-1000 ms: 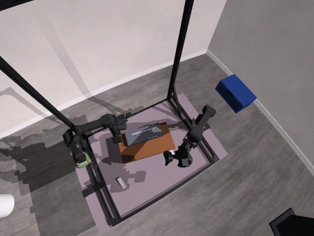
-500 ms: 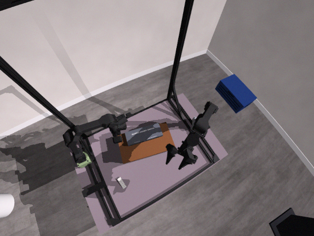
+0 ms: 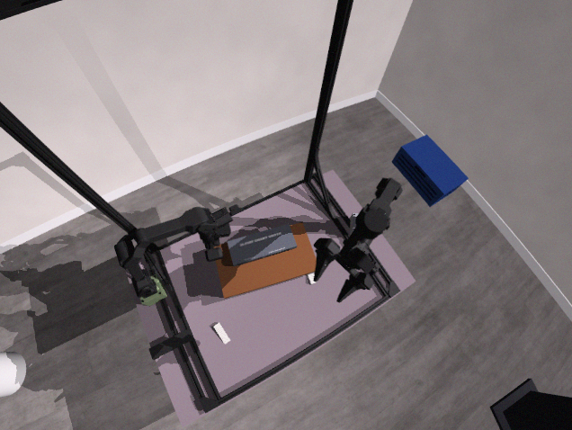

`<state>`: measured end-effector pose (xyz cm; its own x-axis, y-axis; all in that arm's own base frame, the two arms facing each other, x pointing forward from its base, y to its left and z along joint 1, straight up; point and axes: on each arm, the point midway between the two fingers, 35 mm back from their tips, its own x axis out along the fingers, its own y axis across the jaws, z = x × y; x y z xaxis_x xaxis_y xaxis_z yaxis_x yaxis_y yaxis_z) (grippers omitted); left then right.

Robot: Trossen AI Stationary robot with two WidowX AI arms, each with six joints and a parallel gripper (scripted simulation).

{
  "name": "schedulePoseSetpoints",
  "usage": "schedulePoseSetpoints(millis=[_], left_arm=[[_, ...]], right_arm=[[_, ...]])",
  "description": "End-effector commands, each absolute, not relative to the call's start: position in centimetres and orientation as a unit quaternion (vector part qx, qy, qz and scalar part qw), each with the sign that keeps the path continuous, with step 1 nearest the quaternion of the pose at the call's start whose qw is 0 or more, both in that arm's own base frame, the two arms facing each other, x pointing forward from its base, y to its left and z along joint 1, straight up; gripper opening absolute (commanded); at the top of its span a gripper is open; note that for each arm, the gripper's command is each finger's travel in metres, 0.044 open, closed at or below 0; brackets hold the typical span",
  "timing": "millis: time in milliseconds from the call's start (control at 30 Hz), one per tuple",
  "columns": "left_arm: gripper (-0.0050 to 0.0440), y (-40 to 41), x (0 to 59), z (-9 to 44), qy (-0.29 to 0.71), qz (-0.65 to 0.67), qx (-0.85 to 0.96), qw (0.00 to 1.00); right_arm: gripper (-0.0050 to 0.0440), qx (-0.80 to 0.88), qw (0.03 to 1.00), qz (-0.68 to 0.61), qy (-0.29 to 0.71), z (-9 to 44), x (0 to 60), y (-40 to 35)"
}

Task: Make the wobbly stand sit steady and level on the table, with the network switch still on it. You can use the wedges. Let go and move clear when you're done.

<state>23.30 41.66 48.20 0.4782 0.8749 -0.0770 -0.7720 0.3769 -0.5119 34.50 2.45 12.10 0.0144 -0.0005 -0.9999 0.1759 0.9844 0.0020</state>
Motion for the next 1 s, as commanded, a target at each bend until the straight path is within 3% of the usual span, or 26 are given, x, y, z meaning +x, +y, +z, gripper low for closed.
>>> schedulePoseSetpoints(millis=[0, 267, 500, 833, 967], left_arm=[[0.0440, 40.7, 22.8, 51.1, -0.137, 0.491, -0.213, 0.834], [0.0440, 36.6, 20.5, 60.3, -0.249, 0.460, -0.089, 0.848], [0.0440, 36.2, 20.3, 60.3, -0.252, 0.459, -0.092, 0.847], [0.0440, 28.6, 16.0, 69.9, -0.381, 0.422, 0.060, 0.821], [0.0440, 28.6, 16.0, 69.9, -0.381, 0.422, 0.060, 0.821]], right_arm=[[0.0000, 0.063, 0.709, -0.062, 0.699, 12.1, 34.5, 2.5], [0.0000, 0.063, 0.709, -0.062, 0.699, 12.1, 34.5, 2.5], [0.0000, 0.063, 0.709, -0.062, 0.699, 12.1, 34.5, 2.5], [0.0000, 0.063, 0.709, -0.062, 0.699, 12.1, 34.5, 2.5], [0.0000, 0.063, 0.709, -0.062, 0.699, 12.1, 34.5, 2.5]])
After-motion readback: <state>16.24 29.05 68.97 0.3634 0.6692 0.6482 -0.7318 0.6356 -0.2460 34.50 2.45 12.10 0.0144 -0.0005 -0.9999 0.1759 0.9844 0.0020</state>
